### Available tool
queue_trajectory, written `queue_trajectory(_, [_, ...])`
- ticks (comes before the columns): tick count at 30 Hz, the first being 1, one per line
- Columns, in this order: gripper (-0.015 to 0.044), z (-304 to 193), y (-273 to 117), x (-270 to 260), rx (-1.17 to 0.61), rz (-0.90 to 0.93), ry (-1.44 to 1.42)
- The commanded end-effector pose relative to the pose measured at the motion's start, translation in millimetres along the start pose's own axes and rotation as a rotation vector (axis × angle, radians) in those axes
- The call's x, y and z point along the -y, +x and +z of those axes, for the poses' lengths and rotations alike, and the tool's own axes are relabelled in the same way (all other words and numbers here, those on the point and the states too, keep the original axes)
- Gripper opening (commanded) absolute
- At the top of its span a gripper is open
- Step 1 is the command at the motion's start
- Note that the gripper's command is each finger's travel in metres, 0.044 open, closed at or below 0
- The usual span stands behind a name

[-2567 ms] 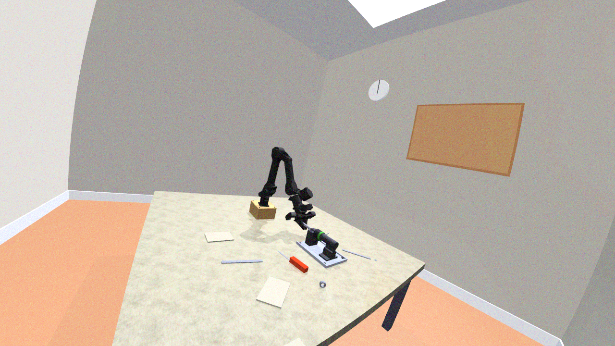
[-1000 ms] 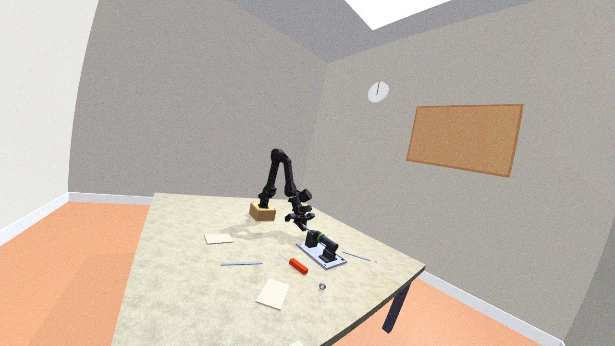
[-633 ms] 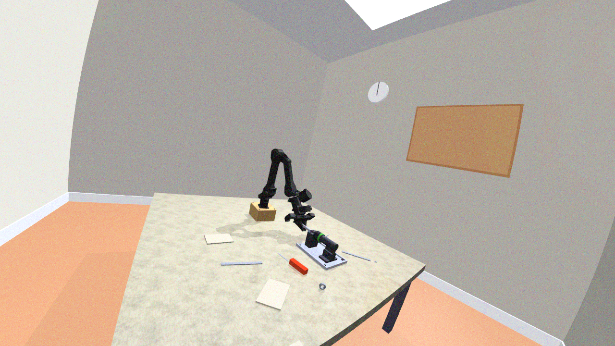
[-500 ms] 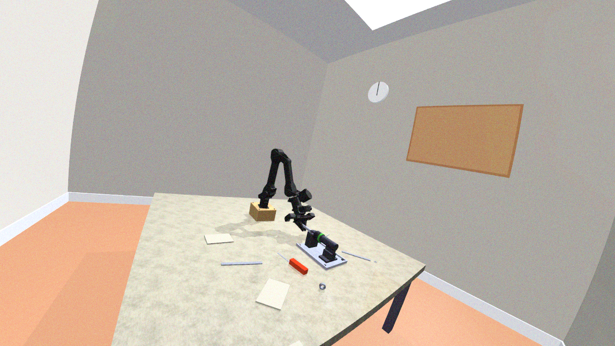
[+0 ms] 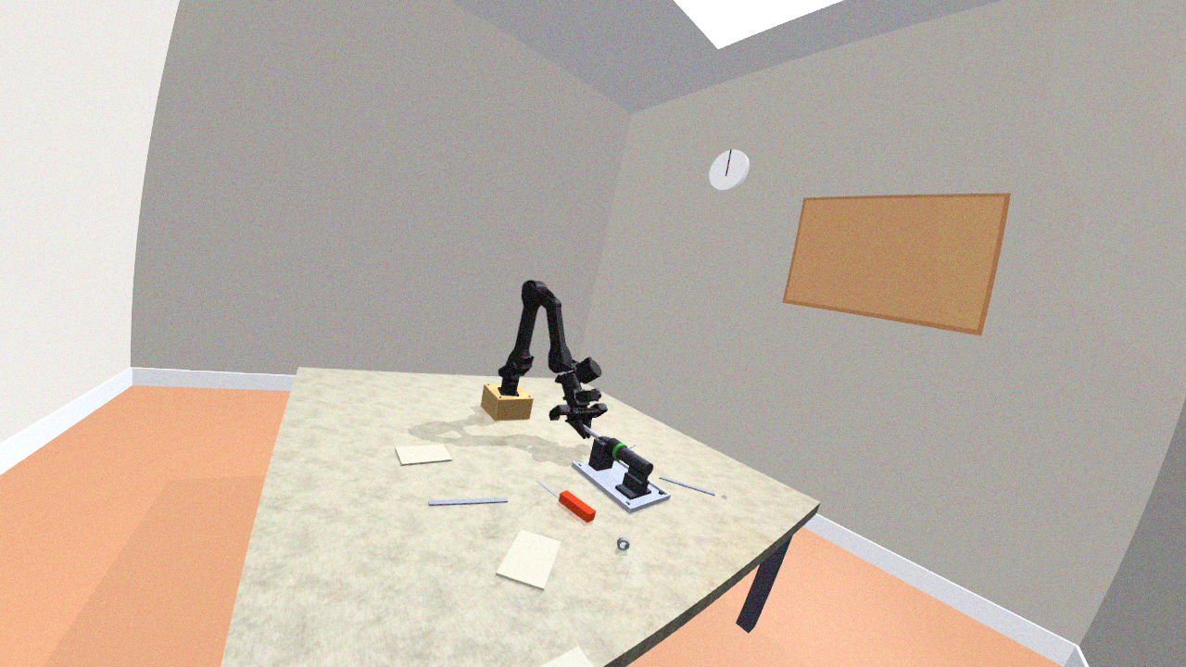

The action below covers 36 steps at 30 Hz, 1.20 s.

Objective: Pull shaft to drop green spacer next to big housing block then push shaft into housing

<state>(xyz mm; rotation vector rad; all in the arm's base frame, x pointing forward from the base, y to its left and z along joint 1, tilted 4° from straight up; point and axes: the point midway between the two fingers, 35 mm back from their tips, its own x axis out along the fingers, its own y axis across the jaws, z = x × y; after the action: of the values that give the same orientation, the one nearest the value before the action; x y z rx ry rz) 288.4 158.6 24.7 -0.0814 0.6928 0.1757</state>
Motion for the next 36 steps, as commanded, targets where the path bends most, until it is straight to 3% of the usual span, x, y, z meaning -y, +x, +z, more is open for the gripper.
queue_trajectory(1, [0.0,-1.3,-0.7,0.7,-0.001,-0.003,0.004])
queue_trajectory(36, [0.0,-3.9,-3.3,0.7,-0.001,-0.003,0.004])
